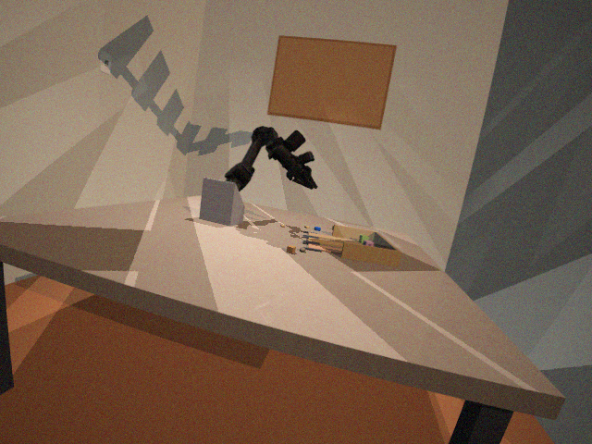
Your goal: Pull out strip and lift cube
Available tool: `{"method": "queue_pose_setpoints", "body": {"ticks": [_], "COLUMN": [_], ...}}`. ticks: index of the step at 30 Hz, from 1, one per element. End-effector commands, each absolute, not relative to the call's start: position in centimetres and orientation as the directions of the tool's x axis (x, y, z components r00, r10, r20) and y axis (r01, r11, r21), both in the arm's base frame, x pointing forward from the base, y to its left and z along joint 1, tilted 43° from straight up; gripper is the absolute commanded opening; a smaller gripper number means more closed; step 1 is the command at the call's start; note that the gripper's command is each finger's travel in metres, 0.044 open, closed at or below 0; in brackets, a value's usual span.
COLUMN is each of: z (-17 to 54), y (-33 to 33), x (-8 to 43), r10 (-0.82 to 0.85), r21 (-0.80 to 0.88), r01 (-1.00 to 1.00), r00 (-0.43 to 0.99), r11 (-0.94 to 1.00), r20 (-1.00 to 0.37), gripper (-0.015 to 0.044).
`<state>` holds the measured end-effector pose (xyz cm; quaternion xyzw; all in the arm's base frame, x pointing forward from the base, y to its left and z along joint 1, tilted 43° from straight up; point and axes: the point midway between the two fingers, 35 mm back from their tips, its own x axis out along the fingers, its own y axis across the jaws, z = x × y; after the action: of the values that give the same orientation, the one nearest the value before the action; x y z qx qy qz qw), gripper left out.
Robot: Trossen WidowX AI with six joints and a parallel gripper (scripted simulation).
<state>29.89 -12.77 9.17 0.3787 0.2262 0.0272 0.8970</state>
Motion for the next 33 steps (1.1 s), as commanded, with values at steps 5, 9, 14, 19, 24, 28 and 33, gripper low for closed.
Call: {"method": "queue_pose_setpoints", "body": {"ticks": [5, 9, 14, 19, 24, 28, 33], "z": [9.3, 9.2, 7.6, 5.7, 3.9, 2.6, 1.4], "y": [-12.7, -12.7, -12.9, -12.2, -10.9, -9.4, -7.5], "x": [29.5, 29.6, 32.3, 35.0, 37.0, 38.1, 38.7], "r10": [0.227, 0.23, 0.318, 0.425, 0.524, 0.595, 0.656], "r21": [0.678, 0.678, 0.66, 0.641, 0.632, 0.636, 0.656], "r01": [0.094, 0.094, 0.103, 0.086, 0.041, -0.009, -0.071], "r00": [0.902, 0.899, 0.814, 0.68, 0.517, 0.365, 0.187], "r11": [0.729, 0.729, 0.744, 0.763, 0.774, 0.771, 0.751], "r20": [-0.368, -0.373, -0.486, -0.598, -0.677, -0.716, -0.731], "gripper": [0.04, 0.0374, 0.0243, 0.0111, 0.0, 0.0, 0.0]}}
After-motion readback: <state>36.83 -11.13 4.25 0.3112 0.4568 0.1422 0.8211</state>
